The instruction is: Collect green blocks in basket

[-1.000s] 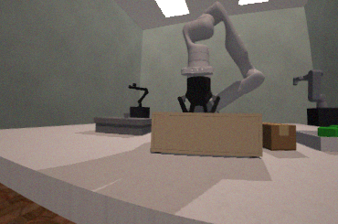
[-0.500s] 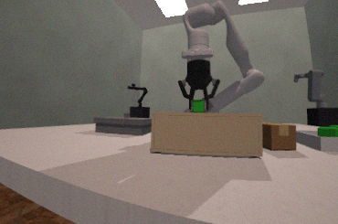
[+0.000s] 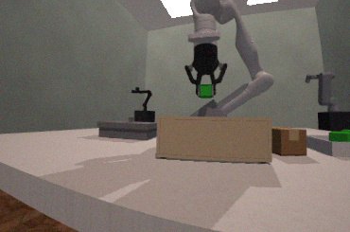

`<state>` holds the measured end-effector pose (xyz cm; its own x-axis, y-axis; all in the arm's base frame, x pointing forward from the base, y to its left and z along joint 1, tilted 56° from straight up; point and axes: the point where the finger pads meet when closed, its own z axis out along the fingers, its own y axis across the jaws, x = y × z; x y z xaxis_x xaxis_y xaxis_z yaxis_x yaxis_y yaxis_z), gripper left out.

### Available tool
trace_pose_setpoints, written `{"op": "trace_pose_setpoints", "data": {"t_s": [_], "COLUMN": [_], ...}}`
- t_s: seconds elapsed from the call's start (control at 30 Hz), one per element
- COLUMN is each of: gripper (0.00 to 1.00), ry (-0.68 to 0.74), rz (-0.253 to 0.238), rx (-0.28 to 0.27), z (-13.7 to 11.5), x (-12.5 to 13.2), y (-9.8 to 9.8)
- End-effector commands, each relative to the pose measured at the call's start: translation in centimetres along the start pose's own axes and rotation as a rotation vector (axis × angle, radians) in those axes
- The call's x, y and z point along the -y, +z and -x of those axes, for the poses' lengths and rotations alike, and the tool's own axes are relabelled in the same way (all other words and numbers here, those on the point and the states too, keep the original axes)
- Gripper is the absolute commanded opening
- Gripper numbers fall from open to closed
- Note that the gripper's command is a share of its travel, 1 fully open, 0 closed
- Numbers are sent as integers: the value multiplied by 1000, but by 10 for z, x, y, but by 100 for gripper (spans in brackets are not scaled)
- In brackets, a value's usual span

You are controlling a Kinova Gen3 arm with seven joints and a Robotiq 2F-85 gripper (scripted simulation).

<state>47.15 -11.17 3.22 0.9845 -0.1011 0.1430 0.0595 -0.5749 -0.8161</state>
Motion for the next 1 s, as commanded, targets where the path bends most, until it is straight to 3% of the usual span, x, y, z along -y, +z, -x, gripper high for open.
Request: {"op": "trace_pose_setpoints", "data": {"t_s": [0.0, 0.4, 0.97], "gripper": [10, 10, 10], "ry": [0, 0, 20], "rz": [1, 1, 1], "rx": [-1, -1, -3], "z": [0, 0, -3], "x": [0, 0, 8], "y": [-11, -29, -33]}}
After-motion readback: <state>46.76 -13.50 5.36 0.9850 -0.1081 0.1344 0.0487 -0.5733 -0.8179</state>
